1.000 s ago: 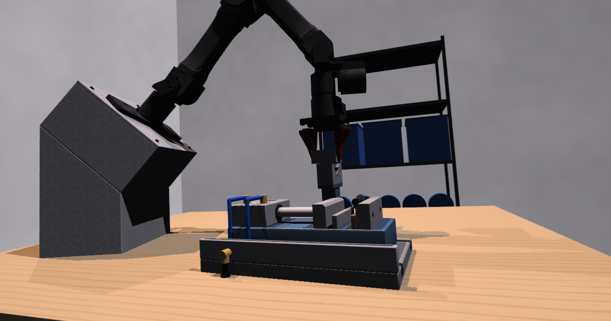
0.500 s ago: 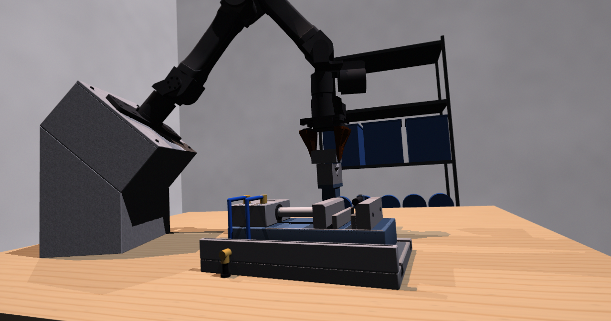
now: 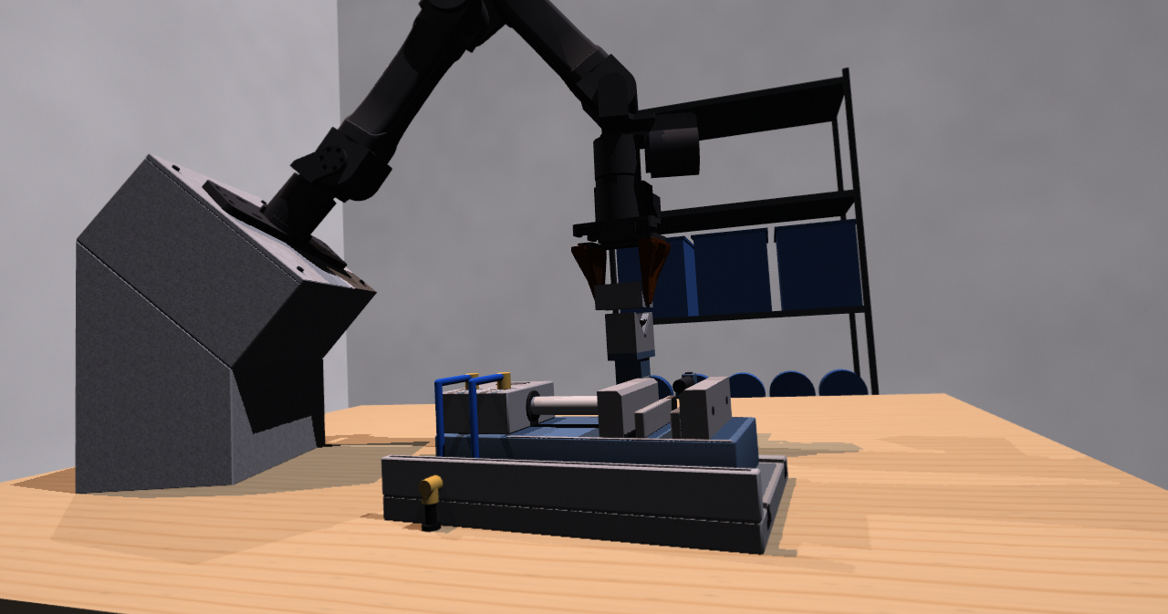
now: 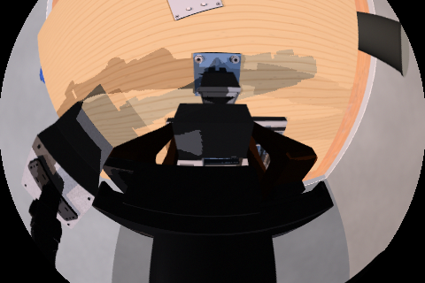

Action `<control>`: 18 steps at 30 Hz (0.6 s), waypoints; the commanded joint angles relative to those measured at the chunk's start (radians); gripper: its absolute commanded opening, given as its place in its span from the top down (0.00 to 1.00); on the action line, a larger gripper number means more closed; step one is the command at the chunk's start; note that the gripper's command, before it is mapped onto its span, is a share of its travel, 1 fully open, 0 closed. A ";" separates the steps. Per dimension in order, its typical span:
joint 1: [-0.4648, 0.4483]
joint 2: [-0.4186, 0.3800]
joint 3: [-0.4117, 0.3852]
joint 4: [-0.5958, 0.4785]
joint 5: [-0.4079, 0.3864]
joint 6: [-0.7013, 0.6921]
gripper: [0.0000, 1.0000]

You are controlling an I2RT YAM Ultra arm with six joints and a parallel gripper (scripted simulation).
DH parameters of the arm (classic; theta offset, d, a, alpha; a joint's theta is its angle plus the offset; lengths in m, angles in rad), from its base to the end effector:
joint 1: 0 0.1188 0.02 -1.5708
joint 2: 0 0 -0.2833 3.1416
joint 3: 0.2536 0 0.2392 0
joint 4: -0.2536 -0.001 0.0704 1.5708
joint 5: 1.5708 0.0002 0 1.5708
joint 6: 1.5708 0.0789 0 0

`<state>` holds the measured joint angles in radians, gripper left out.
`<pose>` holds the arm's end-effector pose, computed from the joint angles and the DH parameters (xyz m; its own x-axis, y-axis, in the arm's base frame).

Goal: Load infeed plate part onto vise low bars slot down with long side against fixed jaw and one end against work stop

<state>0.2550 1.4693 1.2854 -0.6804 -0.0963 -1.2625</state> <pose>0.3137 0.0907 0.3039 0.0734 -0.9610 -0.2667 -0.7959 0.1047 -0.5964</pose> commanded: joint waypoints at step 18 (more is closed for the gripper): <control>-0.025 -0.101 0.054 -0.102 -0.022 -0.016 1.00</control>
<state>0.2447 1.4166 1.2991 -0.7490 -0.1013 -1.2694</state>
